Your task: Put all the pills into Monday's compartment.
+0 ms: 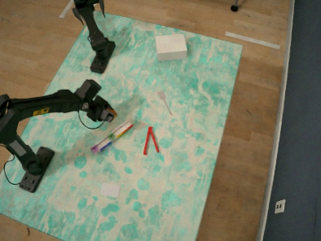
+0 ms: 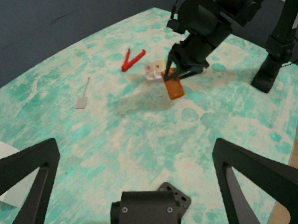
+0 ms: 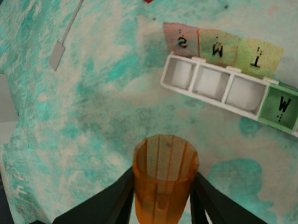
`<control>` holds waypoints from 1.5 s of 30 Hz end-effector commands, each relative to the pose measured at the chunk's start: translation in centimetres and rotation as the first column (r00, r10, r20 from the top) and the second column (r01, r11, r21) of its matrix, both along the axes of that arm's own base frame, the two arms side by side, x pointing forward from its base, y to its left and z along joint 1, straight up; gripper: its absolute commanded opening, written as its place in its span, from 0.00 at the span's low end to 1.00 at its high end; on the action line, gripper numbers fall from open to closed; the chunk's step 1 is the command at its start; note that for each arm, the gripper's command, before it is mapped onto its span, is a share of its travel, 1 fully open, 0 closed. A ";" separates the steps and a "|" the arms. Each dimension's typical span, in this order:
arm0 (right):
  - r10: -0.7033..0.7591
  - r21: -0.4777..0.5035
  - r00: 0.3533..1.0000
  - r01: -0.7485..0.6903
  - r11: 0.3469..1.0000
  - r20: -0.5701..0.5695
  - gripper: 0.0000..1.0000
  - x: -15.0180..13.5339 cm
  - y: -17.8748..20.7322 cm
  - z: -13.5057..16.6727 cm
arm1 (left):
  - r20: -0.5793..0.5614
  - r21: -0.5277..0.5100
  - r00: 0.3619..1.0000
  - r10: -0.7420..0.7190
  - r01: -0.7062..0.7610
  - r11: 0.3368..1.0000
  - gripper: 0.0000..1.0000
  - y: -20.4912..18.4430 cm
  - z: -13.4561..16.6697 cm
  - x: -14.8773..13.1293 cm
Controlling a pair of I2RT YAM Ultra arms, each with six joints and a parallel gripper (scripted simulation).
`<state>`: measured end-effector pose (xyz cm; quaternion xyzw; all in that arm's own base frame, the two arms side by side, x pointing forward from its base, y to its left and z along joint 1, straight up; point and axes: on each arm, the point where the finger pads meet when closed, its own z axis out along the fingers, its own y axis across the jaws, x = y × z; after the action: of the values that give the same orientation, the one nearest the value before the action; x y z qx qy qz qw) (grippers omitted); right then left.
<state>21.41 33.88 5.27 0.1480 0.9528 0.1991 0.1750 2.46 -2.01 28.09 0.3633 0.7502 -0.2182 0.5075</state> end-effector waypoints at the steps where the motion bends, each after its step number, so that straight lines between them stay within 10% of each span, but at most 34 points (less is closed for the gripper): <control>1: 0.057 0.073 0.997 -0.054 0.996 -0.051 0.36 -0.3 1.2 1.1 | 0.002 0.005 1.000 0.000 0.000 1.000 1.00 -0.3 0.5 0.2; 45: 0.054 0.241 0.929 0.039 0.970 -0.367 0.36 4.0 -1.3 0.4 | 0.002 0.005 1.000 0.000 0.000 1.000 1.00 -0.3 0.5 0.2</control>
<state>24.59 31.84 4.49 0.2012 0.9445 0.2597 -0.0017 2.46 -2.01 28.09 0.3633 0.7502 -0.2182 0.5075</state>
